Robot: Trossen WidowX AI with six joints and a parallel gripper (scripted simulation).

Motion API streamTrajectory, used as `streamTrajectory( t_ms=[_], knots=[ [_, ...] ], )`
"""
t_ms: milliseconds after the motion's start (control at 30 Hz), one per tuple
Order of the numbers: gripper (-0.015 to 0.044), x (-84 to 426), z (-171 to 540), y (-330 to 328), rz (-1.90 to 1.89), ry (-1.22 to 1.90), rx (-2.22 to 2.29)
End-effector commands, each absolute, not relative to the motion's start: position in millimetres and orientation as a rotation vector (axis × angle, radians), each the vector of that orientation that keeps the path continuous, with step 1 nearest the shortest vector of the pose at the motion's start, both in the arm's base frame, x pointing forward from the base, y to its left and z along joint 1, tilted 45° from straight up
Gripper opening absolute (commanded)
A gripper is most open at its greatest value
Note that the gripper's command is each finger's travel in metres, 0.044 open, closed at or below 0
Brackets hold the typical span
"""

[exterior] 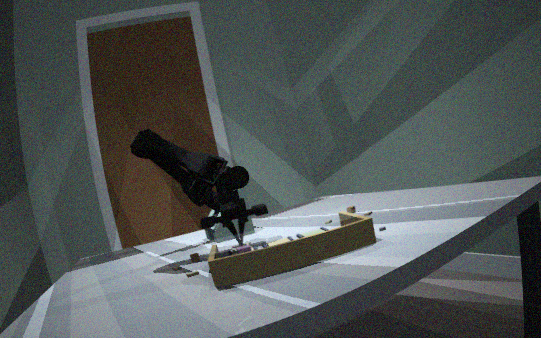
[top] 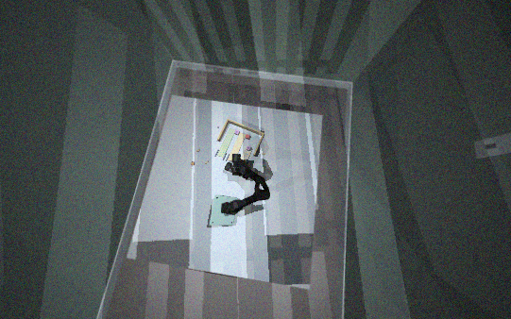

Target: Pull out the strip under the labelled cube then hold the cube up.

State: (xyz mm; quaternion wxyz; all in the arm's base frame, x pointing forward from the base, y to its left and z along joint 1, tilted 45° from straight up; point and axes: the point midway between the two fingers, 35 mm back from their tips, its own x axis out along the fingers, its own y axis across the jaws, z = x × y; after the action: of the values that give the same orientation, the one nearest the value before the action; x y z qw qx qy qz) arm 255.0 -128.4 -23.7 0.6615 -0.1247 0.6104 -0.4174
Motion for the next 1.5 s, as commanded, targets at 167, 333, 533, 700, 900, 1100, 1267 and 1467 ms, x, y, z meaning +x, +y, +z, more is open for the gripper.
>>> streamTrajectory(
  t_ms=[167,333,533,700,900,1100,1267,1467],
  knots=[
    [0.0000,234.0,-30.6,-124.6,-0.949,1.406,-0.280],
    [0.0000,227.4,-32.1,-122.0,-0.949,1.406,-0.280],
    [0.0000,219.6,-33.9,-118.9,-0.949,1.407,-0.280],
    [0.0000,213.1,-35.4,-116.4,-0.949,1.407,-0.281],
    [0.0000,205.6,-37.1,-113.5,-0.949,1.408,-0.281],
    [0.0000,197.3,-39.0,-110.2,-0.949,1.408,-0.281],
    [0.0000,190.4,-40.6,-107.5,-0.949,1.409,-0.281],
    [0.0000,182.4,-42.4,-104.3,-0.948,1.409,-0.281]
  ],
)
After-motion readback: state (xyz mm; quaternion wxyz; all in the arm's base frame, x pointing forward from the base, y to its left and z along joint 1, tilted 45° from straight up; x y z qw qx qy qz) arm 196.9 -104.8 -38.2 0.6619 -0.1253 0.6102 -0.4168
